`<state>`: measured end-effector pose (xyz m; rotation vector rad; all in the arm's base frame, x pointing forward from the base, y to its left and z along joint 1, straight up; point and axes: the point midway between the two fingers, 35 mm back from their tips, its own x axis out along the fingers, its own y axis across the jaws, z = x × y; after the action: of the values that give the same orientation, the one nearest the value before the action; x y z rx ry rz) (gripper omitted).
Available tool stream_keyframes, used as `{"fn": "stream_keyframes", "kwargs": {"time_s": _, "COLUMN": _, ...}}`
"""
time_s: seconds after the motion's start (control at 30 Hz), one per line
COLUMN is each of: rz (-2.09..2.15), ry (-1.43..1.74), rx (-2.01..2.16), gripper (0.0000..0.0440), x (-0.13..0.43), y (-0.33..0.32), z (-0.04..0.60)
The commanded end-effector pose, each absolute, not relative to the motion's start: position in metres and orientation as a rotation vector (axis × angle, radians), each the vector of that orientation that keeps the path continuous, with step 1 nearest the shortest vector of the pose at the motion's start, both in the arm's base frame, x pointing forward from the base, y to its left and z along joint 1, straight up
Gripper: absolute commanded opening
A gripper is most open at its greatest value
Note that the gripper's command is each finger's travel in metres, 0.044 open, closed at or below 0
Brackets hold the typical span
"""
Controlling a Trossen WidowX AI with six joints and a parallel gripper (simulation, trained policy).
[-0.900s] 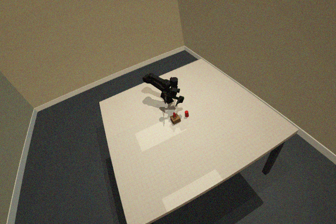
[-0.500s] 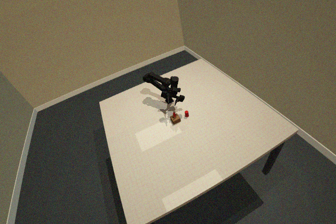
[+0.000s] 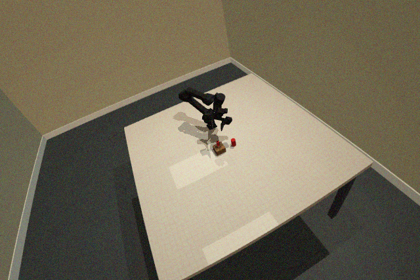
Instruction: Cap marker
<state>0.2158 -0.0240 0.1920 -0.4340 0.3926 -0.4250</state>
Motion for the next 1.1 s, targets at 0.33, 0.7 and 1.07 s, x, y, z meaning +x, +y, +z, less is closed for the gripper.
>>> {"fn": "stream_keyframes", "kwargs": {"time_s": 0.33, "rz": -0.337, "ry": 0.498, "rx": -0.446, "gripper": 0.0298, "x": 0.221, "y": -0.012, "z": 0.198}}
{"fn": "stream_keyframes", "kwargs": {"time_s": 0.7, "rz": -0.27, "ry": 0.595, "rx": -0.448, "gripper": 0.0313, "x": 0.224, "y": -0.003, "z": 0.199}}
{"fn": "stream_keyframes", "kwargs": {"time_s": 1.07, "rz": -0.211, "ry": 0.697, "rx": -0.441, "gripper": 0.0324, "x": 0.227, "y": 0.006, "z": 0.196}}
